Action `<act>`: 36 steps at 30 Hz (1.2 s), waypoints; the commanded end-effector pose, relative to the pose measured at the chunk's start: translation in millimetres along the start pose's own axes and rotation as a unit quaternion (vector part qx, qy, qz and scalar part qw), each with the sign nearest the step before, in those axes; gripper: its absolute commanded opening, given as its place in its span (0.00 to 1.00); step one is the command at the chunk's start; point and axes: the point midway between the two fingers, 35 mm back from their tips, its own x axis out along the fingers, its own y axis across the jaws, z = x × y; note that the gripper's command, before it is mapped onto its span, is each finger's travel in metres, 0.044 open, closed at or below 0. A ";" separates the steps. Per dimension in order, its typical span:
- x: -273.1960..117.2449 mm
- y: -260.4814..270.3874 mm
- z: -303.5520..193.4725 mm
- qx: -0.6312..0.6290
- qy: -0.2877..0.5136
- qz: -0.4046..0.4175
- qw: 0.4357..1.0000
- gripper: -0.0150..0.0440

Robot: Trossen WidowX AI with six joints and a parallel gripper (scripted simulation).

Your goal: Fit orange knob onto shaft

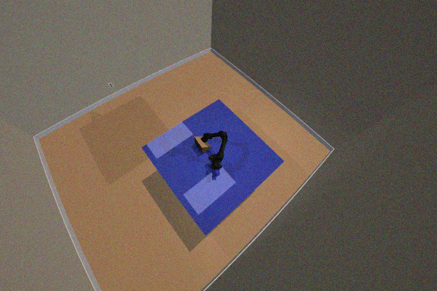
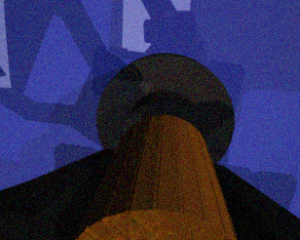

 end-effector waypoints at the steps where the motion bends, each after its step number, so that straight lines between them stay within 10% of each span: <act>1: -2.4 1.2 0.6 -0.001 -0.001 0.000 1.000 0.25; 36: -3.0 1.6 1.4 -0.106 -0.001 0.000 0.994 0.25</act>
